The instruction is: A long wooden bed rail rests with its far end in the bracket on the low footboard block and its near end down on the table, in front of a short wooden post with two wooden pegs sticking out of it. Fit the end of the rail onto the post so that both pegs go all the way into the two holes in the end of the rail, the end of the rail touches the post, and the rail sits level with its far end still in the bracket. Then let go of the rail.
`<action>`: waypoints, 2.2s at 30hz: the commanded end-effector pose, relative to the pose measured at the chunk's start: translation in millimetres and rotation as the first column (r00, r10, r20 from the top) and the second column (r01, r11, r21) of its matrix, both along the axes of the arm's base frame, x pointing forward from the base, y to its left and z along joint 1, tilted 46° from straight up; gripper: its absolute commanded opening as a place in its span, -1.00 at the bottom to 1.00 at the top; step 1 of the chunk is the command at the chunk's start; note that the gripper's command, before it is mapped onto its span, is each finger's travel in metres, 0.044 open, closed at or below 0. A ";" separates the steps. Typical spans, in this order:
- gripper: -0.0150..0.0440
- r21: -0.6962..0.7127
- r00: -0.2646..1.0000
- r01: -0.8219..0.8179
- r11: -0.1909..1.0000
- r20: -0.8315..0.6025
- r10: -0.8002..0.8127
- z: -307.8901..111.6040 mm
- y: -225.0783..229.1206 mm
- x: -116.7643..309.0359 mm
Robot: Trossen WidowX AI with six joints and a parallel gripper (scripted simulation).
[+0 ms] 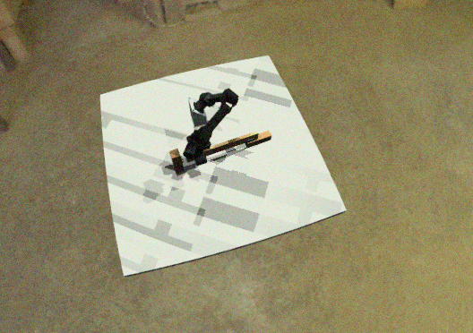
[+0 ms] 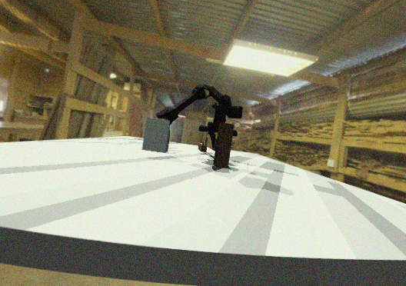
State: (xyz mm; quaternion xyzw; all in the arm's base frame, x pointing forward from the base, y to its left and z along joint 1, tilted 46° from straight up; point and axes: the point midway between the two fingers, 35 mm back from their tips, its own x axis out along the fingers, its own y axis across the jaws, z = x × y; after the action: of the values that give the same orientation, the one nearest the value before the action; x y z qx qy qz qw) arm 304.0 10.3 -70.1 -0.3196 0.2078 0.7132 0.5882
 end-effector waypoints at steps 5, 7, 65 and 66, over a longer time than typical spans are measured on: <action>-0.49 -0.004 1.000 0.003 1.000 0.006 -0.003 -1.2 -4.8 2.5; -0.49 -0.004 1.000 0.003 1.000 0.006 -0.003 -1.8 -5.1 2.6; -0.49 -0.005 1.000 0.003 1.000 0.006 -0.003 -14.6 -16.3 6.2; -0.49 -0.005 1.000 0.003 1.000 0.006 -0.003 -14.7 -16.5 6.2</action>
State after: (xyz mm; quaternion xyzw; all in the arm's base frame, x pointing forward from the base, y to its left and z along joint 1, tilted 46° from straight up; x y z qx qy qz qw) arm 308.4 -2.7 -84.2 -0.3197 0.2076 0.7130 0.5885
